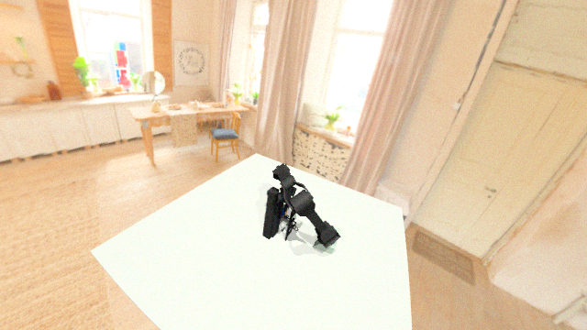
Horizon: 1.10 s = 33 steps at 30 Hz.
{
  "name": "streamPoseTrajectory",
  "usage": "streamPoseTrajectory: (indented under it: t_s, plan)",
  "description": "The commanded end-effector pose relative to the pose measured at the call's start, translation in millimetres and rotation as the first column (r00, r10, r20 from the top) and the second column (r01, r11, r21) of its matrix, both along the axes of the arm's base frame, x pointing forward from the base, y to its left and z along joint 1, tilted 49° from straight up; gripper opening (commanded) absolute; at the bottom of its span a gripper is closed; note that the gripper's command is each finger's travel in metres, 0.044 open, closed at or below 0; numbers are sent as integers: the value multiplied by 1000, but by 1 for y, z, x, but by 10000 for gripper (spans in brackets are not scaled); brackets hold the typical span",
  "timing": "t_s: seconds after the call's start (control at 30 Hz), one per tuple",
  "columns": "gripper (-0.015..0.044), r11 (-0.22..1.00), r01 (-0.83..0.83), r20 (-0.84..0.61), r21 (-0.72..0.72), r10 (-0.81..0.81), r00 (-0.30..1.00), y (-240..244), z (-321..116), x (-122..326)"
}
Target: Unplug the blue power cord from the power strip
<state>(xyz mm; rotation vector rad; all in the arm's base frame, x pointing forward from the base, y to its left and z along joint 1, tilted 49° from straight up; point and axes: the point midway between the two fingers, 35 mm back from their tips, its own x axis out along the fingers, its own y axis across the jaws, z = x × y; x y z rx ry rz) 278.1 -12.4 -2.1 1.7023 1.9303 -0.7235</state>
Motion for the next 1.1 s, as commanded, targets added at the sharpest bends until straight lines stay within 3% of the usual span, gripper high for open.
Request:
streamPoseTrajectory:
  t_s: [0.0, 0.7, 1.07]
  plan:
    - [0, 1000, 6, 4, -25, -5, 1000, -14, -10, 1]
    - [0, 1000, 8, 4, -28, -8, 1000, -40, -32, 1]
    - [289, 1000, 9, 4, -24, -9, 1000, -29, -28, 0]
